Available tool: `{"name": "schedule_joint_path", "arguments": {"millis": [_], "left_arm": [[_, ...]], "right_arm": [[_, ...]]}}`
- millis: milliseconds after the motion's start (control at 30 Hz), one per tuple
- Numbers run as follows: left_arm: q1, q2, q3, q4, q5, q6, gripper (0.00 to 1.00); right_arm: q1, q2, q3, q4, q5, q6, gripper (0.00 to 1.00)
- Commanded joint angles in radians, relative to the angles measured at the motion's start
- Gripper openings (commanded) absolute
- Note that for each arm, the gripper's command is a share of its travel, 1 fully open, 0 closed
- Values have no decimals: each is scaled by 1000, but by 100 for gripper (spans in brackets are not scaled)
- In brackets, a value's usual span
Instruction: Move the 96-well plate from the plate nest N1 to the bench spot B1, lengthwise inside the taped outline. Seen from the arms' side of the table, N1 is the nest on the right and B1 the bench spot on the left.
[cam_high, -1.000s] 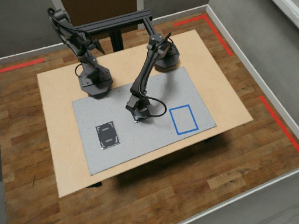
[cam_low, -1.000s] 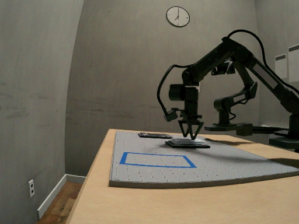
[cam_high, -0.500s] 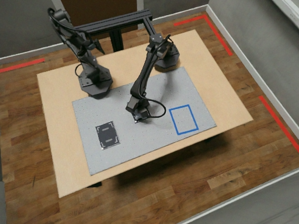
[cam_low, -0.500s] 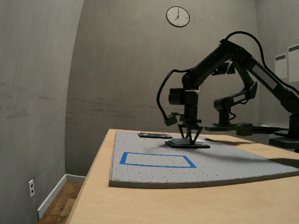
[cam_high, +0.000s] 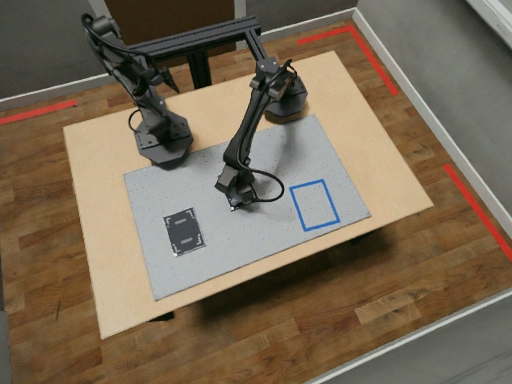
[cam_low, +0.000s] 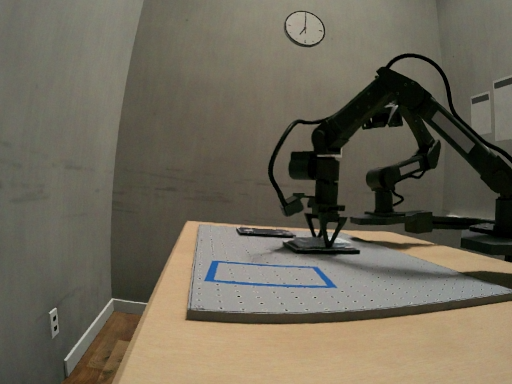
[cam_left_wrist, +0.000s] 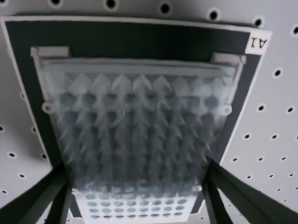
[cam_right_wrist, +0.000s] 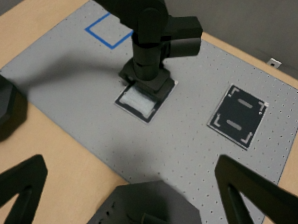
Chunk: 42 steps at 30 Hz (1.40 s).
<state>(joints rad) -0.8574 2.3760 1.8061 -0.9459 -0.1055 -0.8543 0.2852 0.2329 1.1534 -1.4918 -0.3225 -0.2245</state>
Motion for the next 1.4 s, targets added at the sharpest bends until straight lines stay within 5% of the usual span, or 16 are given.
{"name": "schedule_joint_path", "arguments": {"millis": [0, 33, 100, 600, 800, 933, 1100, 1167, 1367], "left_arm": [[3, -38, -7, 7, 2, -1, 60], [3, -38, -7, 7, 2, -1, 60], [1, -47, 0, -22, 2, -7, 82], [26, -107, 30, -81, 14, 79, 82], [211, -152, -42, -85, 29, 313, 82], [358, -147, -9, -95, 40, 443, 82], [523, -94, 86, -131, 60, 576, 82], [523, -94, 86, -131, 60, 576, 82], [632, -11, 243, -208, 60, 651, 82]], "right_arm": [[-7, 3, 22, -19, -13, -7, 100], [-7, 3, 22, -19, -13, -7, 100], [-7, 3, 22, -19, -13, -7, 100], [2, 22, -1, 90, 16, 10, 100], [14, 121, -118, 462, 36, 24, 100], [-20, 223, -213, 690, -17, 28, 100], [58, 394, -351, 1018, 88, 104, 100], [58, 394, -351, 1018, 88, 104, 100], [311, 609, -504, 1391, 241, 173, 100]]}}
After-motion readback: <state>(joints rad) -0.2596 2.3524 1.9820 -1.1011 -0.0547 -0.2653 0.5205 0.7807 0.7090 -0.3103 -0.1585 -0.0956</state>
